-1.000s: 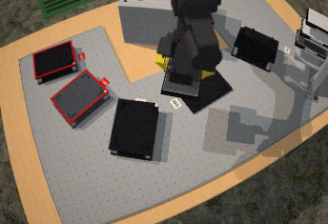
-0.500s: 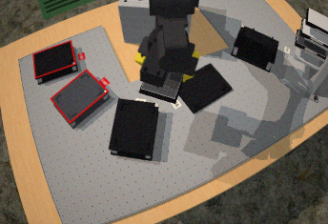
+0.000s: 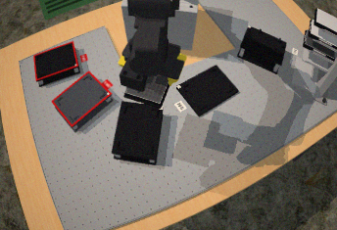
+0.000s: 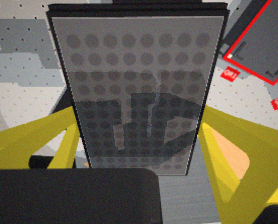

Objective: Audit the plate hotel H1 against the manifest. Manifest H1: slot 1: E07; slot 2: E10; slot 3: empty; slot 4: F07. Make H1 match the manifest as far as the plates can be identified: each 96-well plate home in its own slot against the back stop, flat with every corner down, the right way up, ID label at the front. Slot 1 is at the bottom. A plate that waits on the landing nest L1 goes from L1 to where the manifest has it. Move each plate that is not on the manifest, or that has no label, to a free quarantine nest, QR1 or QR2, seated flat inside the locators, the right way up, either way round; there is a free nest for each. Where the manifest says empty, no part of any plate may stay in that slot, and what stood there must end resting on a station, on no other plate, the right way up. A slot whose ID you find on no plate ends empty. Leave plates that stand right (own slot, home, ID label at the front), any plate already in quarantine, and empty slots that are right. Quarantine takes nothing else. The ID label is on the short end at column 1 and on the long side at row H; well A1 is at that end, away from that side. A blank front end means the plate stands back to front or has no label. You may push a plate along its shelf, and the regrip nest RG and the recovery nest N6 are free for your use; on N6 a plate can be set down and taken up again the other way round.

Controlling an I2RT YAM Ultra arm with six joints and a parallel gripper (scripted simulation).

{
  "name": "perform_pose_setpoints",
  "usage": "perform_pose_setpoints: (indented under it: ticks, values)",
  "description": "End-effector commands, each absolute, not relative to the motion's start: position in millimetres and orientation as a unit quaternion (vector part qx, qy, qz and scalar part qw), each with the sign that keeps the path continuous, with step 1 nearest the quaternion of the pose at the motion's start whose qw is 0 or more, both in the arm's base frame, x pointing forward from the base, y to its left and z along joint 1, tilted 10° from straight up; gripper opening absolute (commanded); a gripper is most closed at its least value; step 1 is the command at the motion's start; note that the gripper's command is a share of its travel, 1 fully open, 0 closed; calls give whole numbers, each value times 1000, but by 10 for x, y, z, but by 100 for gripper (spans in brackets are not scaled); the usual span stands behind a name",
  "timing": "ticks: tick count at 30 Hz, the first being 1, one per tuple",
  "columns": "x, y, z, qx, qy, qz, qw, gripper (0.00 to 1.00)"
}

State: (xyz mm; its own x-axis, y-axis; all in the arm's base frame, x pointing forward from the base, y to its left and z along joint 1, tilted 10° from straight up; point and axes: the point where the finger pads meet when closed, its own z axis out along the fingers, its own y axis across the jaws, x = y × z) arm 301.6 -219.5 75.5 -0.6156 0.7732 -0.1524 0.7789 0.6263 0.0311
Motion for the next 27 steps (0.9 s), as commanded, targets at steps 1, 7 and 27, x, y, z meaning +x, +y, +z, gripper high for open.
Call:
perform_pose_setpoints:
  ticks: [1,7,27]
  values:
    - [3021,-2346,871,423,901,-22,89,86]
    - [2937,-2529,877,423,901,-21,89,86]
    - [2475,-2813,854,578,810,-6,93,86]
